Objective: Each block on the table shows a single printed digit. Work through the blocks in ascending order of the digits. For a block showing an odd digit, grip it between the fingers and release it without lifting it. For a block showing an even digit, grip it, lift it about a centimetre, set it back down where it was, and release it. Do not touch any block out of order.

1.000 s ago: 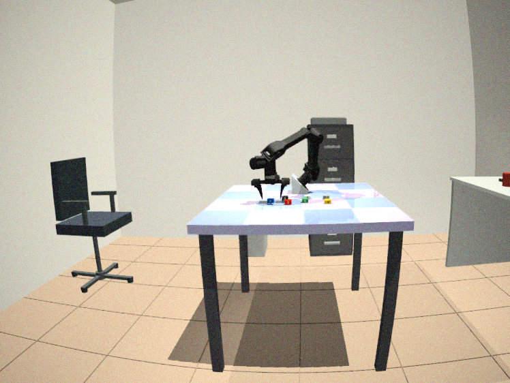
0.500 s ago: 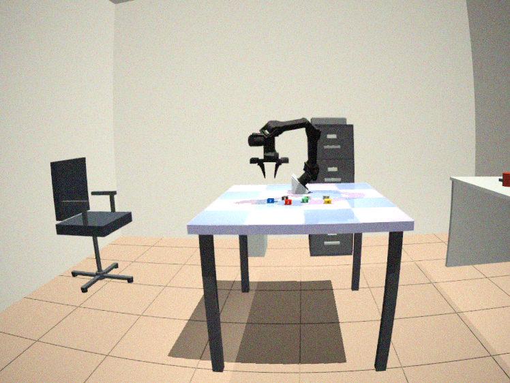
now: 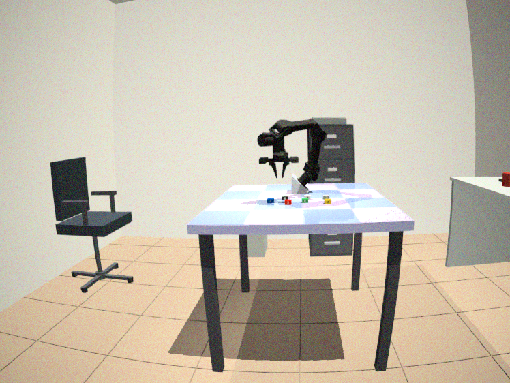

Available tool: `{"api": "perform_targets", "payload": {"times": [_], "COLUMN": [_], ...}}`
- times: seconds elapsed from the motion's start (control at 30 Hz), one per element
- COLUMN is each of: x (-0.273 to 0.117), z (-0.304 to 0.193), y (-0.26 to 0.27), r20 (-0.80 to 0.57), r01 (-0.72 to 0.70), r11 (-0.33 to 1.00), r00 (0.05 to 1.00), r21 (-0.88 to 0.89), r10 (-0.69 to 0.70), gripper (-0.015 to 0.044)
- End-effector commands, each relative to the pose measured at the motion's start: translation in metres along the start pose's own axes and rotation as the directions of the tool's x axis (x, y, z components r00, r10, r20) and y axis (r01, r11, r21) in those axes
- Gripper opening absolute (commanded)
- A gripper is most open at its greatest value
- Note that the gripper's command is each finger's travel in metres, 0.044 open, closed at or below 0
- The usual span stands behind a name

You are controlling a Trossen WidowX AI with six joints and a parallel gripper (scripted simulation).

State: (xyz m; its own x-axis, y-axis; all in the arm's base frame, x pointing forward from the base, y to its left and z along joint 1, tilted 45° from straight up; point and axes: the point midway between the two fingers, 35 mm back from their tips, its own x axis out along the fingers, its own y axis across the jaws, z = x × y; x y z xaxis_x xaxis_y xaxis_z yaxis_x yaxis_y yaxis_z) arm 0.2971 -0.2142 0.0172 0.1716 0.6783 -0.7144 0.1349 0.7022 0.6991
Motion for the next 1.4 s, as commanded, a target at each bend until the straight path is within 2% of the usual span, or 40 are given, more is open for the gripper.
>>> {"api": "perform_targets", "payload": {"times": [0.0,0.2,0.27,0.43,0.57,1.37], "x": [0.001,0.001,0.010,0.073,0.082,0.116], "z": [0.019,0.019,0.020,0.020,0.019,0.019], "y": [0.040,0.040,0.039,0.040,0.040,0.040], "r20": [0.000,0.000,0.000,0.001,0.001,0.001], "r01": [0.002,0.002,0.002,0.000,-0.001,-0.003], "r11": [1.000,1.000,1.000,1.000,1.000,1.000], "r00": [1.000,1.000,1.000,1.000,1.000,1.000], "r21": [-0.029,-0.029,-0.029,-0.029,-0.030,-0.030], "r10": [-0.002,-0.002,-0.002,0.000,0.001,0.003], "gripper": [0.0120,0.0120,0.0172,0.0304,0.0400,0.0400]}}
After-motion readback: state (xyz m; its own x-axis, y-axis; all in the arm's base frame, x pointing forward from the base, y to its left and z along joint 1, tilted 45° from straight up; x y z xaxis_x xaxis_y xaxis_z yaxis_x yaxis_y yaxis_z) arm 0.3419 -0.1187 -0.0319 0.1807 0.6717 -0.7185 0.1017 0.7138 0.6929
